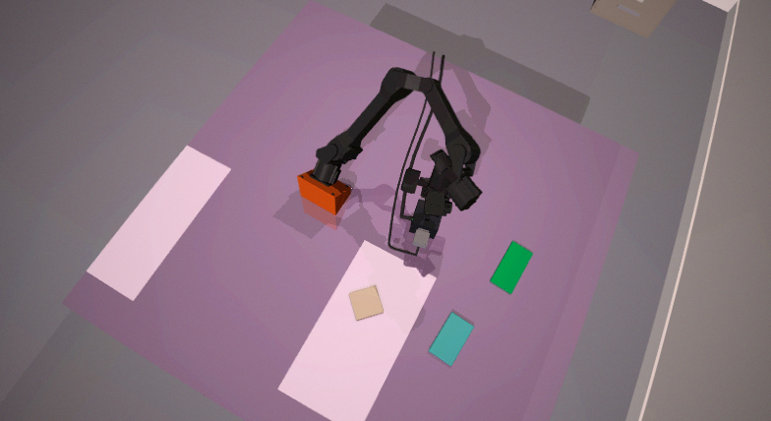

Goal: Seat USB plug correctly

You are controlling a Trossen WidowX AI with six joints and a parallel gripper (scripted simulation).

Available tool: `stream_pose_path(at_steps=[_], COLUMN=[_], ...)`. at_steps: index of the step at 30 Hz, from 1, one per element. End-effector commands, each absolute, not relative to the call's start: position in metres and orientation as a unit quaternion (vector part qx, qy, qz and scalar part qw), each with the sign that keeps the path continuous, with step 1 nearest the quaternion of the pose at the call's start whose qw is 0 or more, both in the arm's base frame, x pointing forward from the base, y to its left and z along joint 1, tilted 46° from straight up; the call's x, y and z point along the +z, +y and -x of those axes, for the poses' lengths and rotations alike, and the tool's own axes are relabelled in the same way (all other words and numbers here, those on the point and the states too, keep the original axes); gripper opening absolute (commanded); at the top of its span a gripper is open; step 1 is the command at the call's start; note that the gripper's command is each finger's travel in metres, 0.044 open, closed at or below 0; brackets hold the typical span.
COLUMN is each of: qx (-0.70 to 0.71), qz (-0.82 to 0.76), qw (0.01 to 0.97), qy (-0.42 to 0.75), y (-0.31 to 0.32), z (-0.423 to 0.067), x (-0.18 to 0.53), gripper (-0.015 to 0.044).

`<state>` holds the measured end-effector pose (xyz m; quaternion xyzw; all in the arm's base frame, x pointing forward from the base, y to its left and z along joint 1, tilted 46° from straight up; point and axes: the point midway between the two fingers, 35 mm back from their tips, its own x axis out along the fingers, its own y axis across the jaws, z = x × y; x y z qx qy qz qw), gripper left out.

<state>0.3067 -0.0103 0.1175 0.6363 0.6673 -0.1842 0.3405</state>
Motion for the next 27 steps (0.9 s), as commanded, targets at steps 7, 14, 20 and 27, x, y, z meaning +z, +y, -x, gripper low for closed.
stream_pose_path(at_steps=[7, 14, 20, 27], qx=[-0.183, -0.183, -0.183, -0.183], qz=[-0.638, -0.638, -0.638, -0.638], qw=[0.339, 0.339, 0.339, 0.339], qy=[0.666, 0.666, 0.666, 0.666], y=[-0.0089, -0.0083, -0.0078, -0.0072], z=[-0.3072, -0.3072, -0.3072, -0.3073], x=[0.1173, 0.1167, 0.1162, 0.1156], gripper=[0.0000, 0.0000, 0.0000, 0.0000])
